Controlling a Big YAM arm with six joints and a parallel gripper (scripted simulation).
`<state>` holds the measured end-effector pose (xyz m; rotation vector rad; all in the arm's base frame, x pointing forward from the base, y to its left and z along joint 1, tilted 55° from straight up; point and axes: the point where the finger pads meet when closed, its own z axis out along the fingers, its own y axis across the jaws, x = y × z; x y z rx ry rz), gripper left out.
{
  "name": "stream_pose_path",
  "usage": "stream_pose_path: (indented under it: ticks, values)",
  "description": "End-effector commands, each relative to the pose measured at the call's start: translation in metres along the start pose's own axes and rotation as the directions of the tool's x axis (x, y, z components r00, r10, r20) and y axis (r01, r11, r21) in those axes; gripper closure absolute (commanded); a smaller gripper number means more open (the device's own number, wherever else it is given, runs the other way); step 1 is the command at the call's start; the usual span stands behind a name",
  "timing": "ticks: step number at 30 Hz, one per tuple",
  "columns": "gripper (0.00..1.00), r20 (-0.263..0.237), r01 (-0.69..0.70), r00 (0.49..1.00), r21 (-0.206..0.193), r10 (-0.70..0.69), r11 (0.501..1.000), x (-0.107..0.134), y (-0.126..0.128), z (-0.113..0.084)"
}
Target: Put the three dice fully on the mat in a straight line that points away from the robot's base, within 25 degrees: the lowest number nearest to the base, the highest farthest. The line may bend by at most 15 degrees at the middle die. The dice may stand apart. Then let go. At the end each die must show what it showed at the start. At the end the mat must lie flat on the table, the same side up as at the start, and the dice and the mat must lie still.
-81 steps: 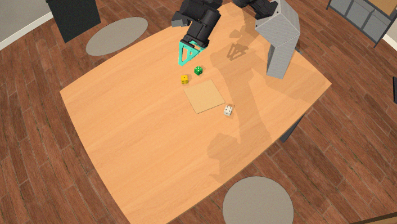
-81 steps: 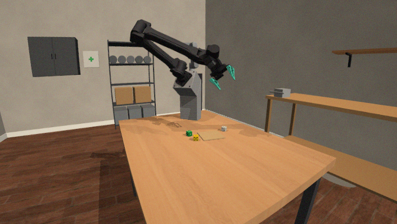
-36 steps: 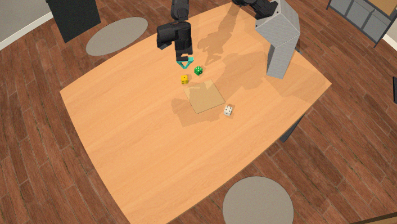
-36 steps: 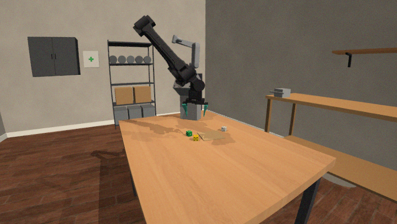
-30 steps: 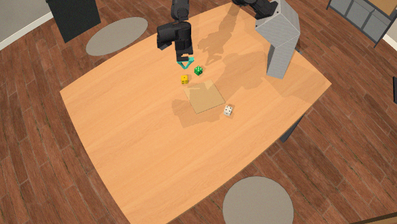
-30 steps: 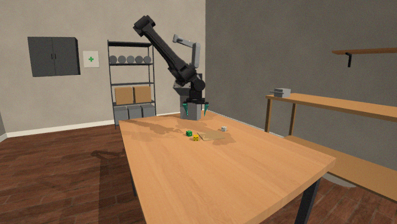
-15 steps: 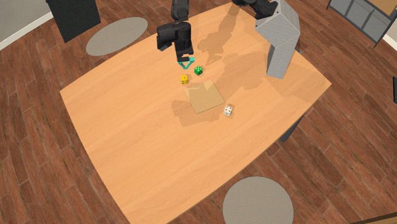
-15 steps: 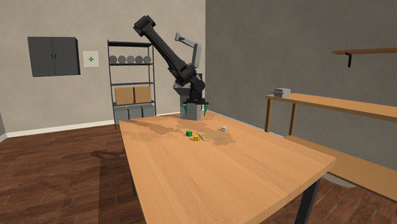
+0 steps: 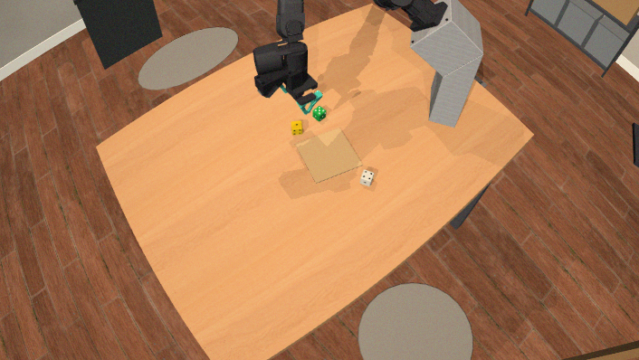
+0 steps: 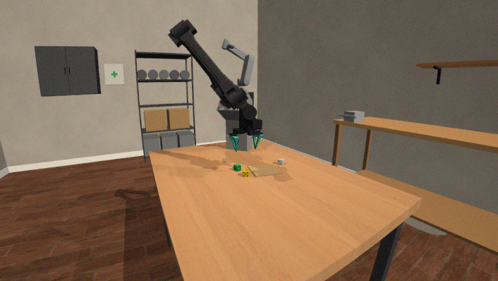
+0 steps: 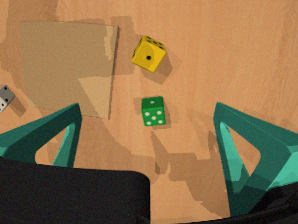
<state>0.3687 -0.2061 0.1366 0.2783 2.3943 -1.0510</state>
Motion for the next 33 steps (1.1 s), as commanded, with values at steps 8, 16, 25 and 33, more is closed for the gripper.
stream_pose_path:
  ticks: [8, 16, 25, 33]
  values:
    - [0.00, 0.005, 0.396, 0.918, 0.008, -0.396, 0.918, -0.005, -0.003, 0.014]
    - [0.00, 0.005, 0.636, 0.772, 0.014, -0.636, 0.772, -0.008, -0.004, 0.025]
    - [0.00, 0.000, 0.828, 0.561, 0.013, -0.828, 0.561, -0.006, -0.004, 0.036]
    - [0.55, 0.007, 0.876, 0.481, 0.025, -0.877, 0.481, -0.009, -0.003, 0.033]
